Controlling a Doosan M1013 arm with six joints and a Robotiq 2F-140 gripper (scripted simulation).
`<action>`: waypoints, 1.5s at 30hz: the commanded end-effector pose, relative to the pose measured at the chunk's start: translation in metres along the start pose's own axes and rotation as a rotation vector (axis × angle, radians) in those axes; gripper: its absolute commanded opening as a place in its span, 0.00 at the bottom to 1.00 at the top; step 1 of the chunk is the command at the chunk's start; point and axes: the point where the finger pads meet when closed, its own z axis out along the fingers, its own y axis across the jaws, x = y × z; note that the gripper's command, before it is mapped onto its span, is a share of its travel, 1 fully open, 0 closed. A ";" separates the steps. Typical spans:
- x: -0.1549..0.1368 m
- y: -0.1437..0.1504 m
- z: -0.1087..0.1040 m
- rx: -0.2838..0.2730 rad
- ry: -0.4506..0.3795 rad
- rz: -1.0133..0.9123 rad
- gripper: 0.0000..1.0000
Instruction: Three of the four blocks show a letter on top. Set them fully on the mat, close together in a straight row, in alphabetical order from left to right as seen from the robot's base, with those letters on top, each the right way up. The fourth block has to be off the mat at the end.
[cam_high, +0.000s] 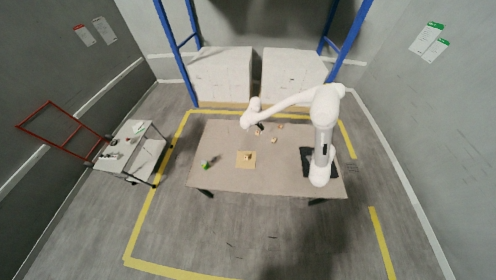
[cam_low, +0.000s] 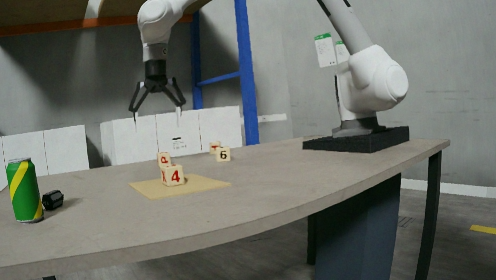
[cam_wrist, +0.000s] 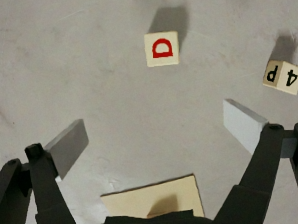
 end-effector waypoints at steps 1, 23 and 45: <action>0.043 0.011 -0.002 0.002 -0.001 0.020 1.00; 0.071 0.022 -0.003 0.002 0.000 0.036 0.55; 0.071 0.022 -0.003 0.002 0.000 0.036 0.55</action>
